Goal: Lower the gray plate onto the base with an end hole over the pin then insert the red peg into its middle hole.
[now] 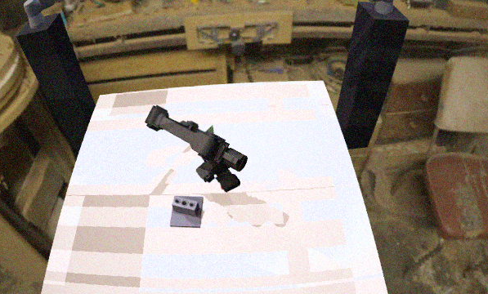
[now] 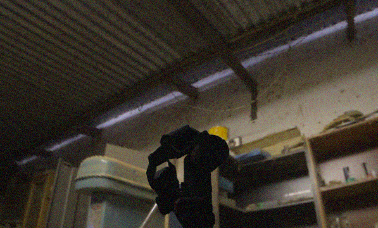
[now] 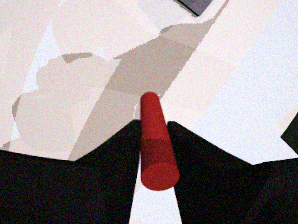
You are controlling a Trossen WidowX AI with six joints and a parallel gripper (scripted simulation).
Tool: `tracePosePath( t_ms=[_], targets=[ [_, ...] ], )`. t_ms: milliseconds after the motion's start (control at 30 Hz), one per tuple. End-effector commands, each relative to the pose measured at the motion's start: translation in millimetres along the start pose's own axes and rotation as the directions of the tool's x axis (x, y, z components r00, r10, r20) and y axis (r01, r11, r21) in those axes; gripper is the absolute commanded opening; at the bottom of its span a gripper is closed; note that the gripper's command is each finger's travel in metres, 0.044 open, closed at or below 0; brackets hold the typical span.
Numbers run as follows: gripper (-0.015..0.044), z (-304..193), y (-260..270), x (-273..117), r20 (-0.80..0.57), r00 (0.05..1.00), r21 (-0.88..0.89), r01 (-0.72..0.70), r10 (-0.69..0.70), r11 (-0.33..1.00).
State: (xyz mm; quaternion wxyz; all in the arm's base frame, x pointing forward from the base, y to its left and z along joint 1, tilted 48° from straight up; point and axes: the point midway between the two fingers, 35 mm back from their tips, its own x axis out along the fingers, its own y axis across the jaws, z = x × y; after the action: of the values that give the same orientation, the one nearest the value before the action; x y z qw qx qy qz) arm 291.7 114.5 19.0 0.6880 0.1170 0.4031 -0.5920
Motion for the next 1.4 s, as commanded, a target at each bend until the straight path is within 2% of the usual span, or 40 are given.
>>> tracePosePath(
  t_ms=[0, 1367],
  targets=[
    [0.0, 12, 1, -4, -0.002, 1.0, 0.002, -0.011, 0.011, 1.0],
    [0.0, 138, -18, -2, 0.017, 1.0, 0.01, -0.001, 0.001, 1.0]
  ],
)
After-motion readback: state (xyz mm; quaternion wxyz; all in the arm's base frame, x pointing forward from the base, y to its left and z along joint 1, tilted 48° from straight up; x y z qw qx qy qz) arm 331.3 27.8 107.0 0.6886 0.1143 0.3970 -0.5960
